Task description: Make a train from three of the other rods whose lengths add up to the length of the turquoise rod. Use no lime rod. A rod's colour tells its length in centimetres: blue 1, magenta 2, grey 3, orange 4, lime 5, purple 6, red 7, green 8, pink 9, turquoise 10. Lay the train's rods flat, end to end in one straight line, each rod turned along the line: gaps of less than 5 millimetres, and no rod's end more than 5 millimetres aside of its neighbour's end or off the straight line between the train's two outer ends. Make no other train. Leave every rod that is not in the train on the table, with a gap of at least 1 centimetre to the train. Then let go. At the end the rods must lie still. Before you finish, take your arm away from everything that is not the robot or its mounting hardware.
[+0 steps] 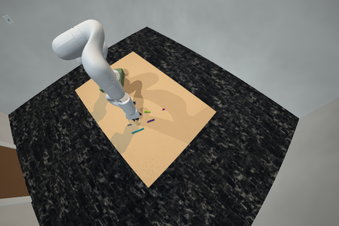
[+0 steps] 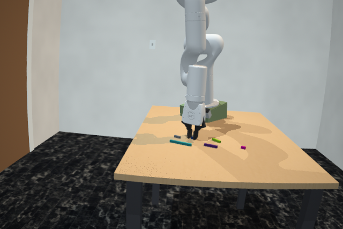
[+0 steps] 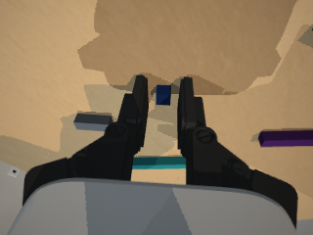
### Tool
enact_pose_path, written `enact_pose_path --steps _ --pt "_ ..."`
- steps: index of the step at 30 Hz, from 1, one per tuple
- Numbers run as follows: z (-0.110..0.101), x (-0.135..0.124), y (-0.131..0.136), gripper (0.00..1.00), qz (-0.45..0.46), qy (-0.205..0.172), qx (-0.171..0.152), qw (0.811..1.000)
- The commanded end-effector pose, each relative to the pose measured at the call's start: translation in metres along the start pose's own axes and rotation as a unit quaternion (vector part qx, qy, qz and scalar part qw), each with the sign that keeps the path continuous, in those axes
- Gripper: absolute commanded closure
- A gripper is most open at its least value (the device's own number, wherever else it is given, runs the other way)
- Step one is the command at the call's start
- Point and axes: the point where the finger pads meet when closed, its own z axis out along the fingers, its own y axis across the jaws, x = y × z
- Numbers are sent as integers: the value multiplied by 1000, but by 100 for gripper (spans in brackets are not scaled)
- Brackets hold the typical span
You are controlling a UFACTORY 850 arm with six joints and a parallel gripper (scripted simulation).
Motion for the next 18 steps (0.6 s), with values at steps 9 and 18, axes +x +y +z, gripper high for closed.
enact_pose_path --steps 9,18 --pt "-7 -1 0 76 0 -1 0 1000" --pt "-22 -1 0 76 0 -1 0 1000"
